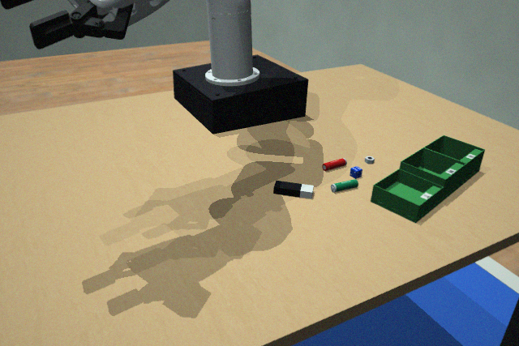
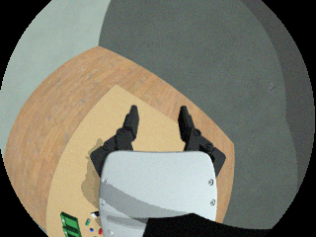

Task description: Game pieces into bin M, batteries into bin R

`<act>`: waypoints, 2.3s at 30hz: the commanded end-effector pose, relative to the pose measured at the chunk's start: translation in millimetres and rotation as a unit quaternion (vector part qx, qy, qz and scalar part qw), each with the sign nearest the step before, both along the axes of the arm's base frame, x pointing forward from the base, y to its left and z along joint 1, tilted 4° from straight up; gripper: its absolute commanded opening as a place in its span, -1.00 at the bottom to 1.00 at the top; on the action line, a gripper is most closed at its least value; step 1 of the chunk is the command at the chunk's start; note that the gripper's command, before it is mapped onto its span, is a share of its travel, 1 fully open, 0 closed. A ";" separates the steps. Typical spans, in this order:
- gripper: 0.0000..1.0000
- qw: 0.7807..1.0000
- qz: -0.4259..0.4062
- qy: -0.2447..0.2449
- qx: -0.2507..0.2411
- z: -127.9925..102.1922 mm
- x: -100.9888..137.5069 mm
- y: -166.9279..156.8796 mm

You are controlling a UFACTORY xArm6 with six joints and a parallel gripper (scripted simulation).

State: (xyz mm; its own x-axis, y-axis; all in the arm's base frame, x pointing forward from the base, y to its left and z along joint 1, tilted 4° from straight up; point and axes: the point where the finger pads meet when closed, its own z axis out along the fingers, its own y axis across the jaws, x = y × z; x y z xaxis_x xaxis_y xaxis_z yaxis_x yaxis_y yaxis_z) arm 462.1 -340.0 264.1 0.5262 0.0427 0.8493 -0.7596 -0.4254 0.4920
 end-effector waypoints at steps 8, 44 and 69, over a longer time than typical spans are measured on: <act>-0.85 1.000 0.000 0.001 0.000 -86.5 -0.3 -5.5; -0.85 0.940 -0.030 0.292 0.174 -130.1 -43.6 143.2; -0.85 0.856 0.084 0.411 0.303 -143.0 -63.3 267.1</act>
State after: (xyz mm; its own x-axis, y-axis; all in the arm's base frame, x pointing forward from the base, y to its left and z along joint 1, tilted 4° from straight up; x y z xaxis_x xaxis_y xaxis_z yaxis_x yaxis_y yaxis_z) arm 399.7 -85.9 120.2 0.9833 -0.1511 0.1012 -0.1816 -0.8471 0.4995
